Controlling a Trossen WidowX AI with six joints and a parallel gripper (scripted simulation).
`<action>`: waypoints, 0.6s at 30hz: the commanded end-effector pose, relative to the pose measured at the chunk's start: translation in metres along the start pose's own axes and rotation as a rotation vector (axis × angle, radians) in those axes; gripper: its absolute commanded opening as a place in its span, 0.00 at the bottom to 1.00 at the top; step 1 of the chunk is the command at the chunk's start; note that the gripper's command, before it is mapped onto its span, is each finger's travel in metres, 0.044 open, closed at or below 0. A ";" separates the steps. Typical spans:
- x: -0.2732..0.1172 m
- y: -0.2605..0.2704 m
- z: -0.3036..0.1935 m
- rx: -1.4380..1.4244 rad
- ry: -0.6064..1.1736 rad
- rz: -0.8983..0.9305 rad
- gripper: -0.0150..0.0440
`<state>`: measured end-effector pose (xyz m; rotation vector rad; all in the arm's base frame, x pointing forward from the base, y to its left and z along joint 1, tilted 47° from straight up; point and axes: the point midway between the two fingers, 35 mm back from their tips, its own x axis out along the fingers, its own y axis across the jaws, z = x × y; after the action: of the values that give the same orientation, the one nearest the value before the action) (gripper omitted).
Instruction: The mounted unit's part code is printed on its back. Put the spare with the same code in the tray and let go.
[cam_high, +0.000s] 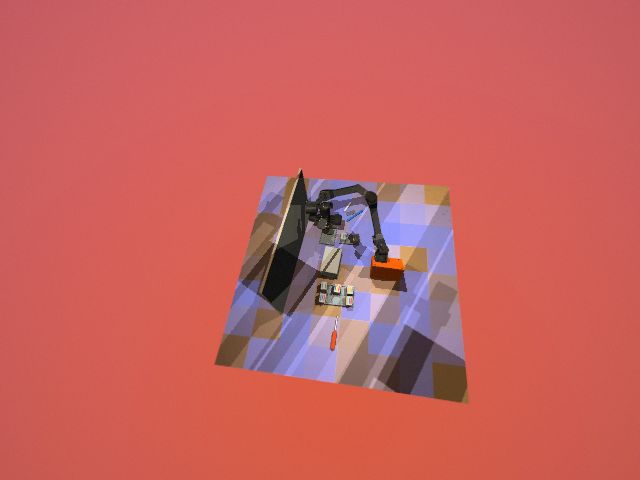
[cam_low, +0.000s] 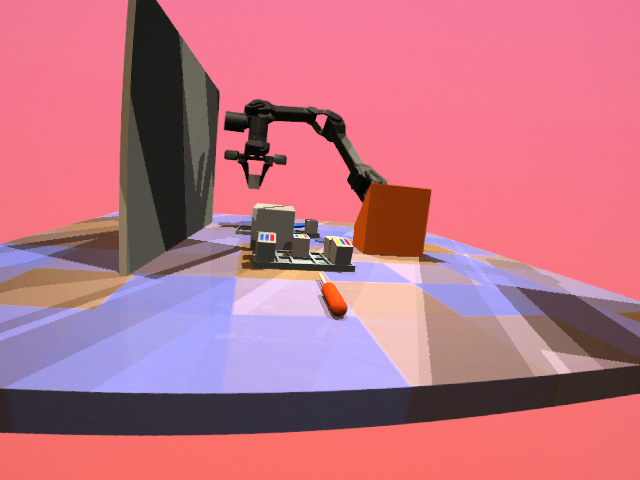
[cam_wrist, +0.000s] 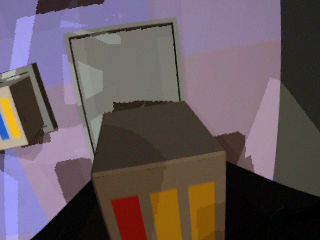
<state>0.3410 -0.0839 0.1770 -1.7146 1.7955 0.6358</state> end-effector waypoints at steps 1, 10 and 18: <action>0.005 0.001 0.001 -0.009 0.004 0.004 0.25; 0.012 0.000 0.001 -0.008 0.003 0.004 0.25; 0.019 -0.001 0.001 -0.008 0.002 0.004 0.25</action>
<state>0.3429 -0.0949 0.1661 -1.7134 1.7935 0.6369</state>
